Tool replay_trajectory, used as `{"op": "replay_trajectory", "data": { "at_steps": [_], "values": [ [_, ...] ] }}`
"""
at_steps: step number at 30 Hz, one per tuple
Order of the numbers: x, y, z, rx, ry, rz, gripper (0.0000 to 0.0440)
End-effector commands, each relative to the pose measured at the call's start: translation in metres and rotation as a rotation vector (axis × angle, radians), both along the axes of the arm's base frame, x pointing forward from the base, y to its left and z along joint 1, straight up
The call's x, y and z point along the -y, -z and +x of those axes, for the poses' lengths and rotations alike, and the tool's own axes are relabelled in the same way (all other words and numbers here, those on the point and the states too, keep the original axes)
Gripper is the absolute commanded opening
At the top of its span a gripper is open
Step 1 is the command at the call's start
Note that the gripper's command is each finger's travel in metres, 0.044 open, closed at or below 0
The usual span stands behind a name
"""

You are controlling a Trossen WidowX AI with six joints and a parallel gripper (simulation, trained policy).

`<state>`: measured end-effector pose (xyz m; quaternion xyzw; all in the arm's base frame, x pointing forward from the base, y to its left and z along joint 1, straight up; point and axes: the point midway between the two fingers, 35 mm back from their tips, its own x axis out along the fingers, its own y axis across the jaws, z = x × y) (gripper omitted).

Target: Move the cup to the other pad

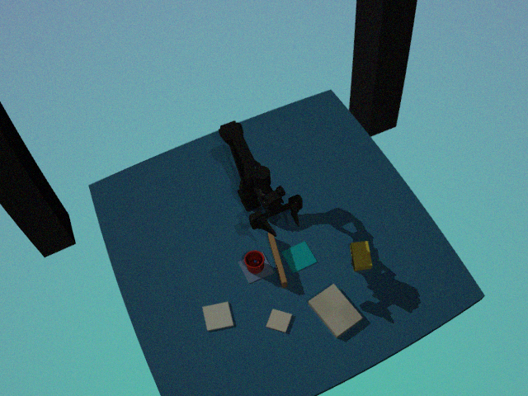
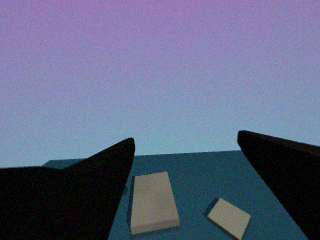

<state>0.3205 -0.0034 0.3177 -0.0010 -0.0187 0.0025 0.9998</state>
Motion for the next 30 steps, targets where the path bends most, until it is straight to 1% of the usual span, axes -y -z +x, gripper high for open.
{"op": "replay_trajectory", "data": {
  "at_steps": [1,13,15,19,21,25,30],
  "values": [
    [0.001,0.001,0.0,-0.005,0.005,0.001,0.0374],
    [0.005,0.017,-0.002,-0.119,0.049,0.018,0.0059],
    [0.005,0.021,-0.002,-0.147,0.052,0.023,0.0021],
    [0.002,0.027,-0.002,-0.203,0.046,0.035,0.0019],
    [0.0,0.029,-0.002,-0.23,0.042,0.042,0.0031],
    [-0.003,0.034,-0.001,-0.286,0.034,0.058,0.0069],
    [-0.008,0.039,-0.001,-0.359,0.027,0.077,0.0077]
  ]
}}
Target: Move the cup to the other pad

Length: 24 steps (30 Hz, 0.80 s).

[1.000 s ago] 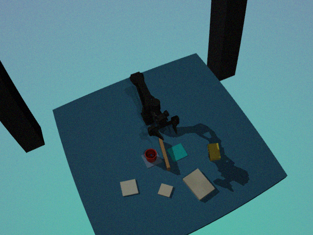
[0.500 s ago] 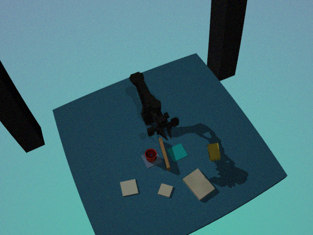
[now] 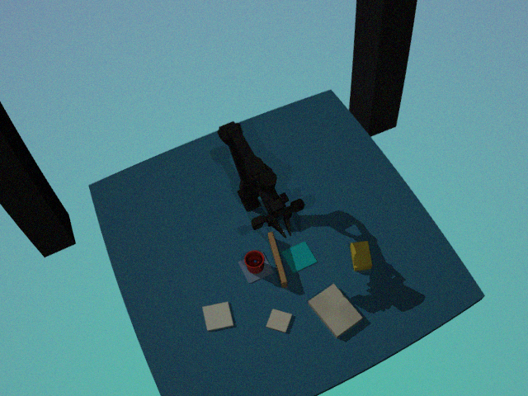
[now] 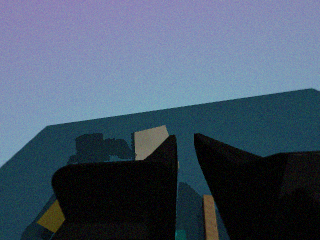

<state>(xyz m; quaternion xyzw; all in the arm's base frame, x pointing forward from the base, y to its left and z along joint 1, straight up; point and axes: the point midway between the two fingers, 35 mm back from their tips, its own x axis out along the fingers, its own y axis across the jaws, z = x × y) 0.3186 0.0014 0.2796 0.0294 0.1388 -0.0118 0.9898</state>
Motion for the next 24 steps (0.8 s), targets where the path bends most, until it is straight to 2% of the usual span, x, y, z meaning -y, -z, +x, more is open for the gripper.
{"op": "replay_trajectory", "data": {
  "at_steps": [1,13,24],
  "values": [
    [-0.004,0.003,0.001,-0.058,0.0,0.02,0.0076],
    [-0.011,0.018,-0.001,-0.244,-0.002,0.052,0.0067],
    [-0.014,0.032,-0.006,-0.42,0.004,0.054,0.0086]
  ]
}}
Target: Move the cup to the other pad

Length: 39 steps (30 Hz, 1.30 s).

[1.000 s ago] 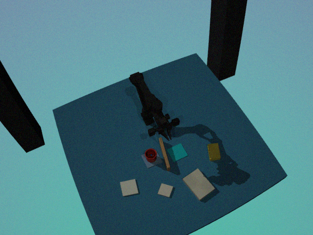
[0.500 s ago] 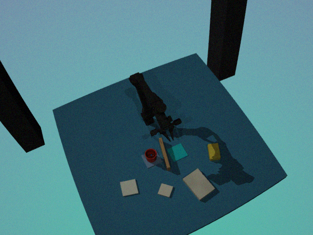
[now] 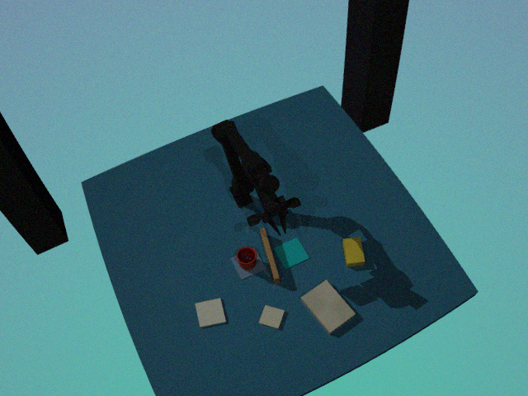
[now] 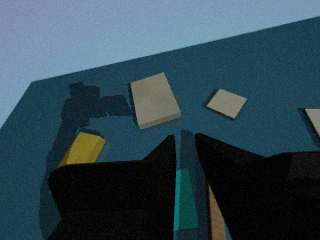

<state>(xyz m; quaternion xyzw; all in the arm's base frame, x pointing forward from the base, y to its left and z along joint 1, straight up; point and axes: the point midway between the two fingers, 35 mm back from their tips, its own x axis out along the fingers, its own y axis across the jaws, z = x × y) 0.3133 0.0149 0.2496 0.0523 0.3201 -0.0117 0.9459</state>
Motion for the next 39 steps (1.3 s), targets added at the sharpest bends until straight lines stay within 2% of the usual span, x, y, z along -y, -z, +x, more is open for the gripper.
{"op": "replay_trajectory", "data": {
  "at_steps": [1,25,39],
  "values": [
    [0.0,0.003,-0.001,-0.064,0.006,-0.002,0.0087],
    [0.01,0.032,-0.019,-0.439,-0.016,-0.072,0.0119],
    [0.026,0.047,-0.026,-0.631,-0.057,-0.128,0.011]
  ]
}}
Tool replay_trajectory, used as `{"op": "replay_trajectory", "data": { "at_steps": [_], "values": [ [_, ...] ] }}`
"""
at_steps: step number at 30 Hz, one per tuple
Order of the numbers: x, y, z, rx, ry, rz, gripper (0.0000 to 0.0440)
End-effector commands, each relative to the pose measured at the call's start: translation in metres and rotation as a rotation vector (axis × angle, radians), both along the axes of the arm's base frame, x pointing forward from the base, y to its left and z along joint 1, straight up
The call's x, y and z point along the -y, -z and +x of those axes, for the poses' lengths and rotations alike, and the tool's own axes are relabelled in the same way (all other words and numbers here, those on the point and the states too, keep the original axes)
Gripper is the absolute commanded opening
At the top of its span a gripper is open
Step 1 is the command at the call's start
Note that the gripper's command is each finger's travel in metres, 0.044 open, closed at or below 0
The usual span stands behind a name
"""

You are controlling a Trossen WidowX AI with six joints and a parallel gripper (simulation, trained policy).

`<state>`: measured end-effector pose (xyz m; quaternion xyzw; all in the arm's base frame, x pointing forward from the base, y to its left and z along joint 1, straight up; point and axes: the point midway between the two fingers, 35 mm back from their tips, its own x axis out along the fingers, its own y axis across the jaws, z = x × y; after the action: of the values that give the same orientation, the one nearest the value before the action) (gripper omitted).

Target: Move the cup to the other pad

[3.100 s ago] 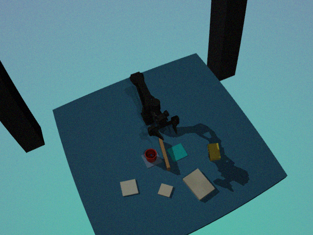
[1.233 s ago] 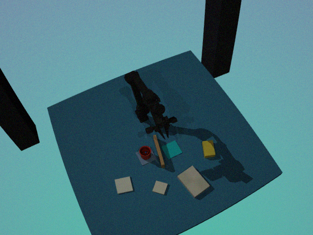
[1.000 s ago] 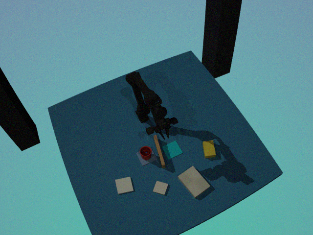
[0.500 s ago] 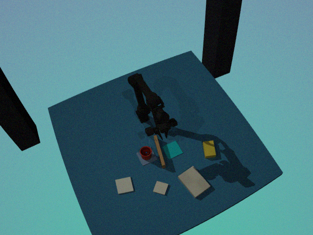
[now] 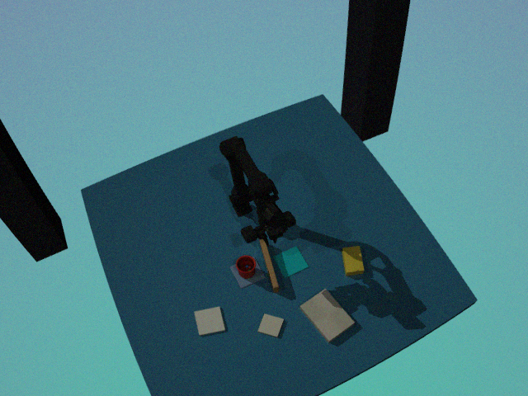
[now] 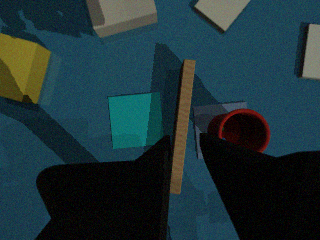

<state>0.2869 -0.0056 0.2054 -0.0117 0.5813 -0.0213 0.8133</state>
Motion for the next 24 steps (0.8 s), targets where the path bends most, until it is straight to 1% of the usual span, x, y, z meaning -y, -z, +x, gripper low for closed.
{"op": "replay_trajectory", "data": {
  "at_steps": [1,13,24],
  "values": [
    [0.007,0.004,-0.001,-0.054,-0.016,-0.02,0.0109],
    [0.027,0.028,-0.005,-0.204,-0.065,-0.054,0.012],
    [0.047,0.055,-0.011,-0.301,-0.108,-0.07,0.0146]
  ]
}}
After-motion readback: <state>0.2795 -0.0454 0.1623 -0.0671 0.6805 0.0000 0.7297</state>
